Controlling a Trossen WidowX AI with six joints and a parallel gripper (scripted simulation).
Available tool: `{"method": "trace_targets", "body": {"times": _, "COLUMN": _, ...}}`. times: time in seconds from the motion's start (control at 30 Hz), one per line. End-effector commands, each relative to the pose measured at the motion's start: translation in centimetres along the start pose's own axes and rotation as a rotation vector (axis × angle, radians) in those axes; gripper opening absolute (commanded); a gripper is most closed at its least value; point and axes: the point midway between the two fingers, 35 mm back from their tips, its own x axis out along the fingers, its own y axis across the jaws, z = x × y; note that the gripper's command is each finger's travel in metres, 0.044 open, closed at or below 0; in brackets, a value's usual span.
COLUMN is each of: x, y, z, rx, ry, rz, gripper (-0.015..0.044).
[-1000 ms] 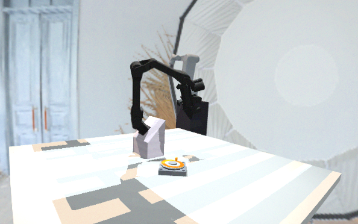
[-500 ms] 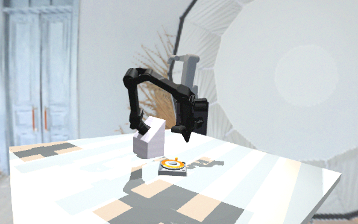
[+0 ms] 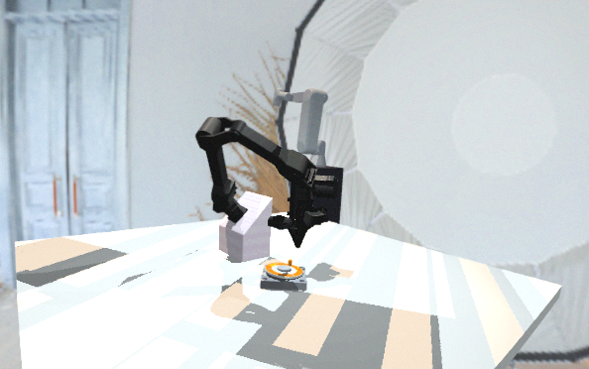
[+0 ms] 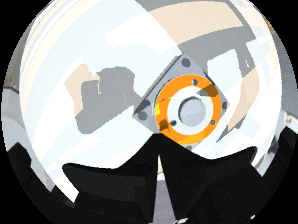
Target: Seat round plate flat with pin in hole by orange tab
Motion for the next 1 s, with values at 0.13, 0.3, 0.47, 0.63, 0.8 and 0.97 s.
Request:
{"method": "trace_targets", "body": {"times": 0.13, "x": 3.8, "y": -0.2, "z": 0.0, "rx": 0.004, "ry": 0.001, "rz": -0.009, "gripper": 0.0}}
{"method": "trace_targets", "body": {"times": 0.3, "x": 4.6, "y": -0.3, "z": -0.1, "rx": 0.004, "ry": 0.002, "rz": -0.01, "gripper": 0.0}}
{"method": "trace_targets", "body": {"times": 0.47, "x": 4.6, "y": -0.4, "z": -0.3, "rx": 0.004, "ry": 0.002, "rz": -0.01, "gripper": 0.0}}
{"method": "trace_targets", "body": {"times": 0.63, "x": 4.6, "y": -0.6, "z": -0.9, "rx": 0.004, "ry": 0.002, "rz": -0.01, "gripper": 0.0}}
{"method": "trace_targets", "body": {"times": 0.8, "x": 4.7, "y": -0.8, "z": -1.4, "rx": 0.003, "ry": 0.002, "rz": -0.01, "gripper": 0.0}}
{"method": "trace_targets", "body": {"times": 0.97, "x": 4.7, "y": -1.0, "z": -2.0, "rx": 0.003, "ry": 0.002, "rz": -0.011, "gripper": 0.0}}
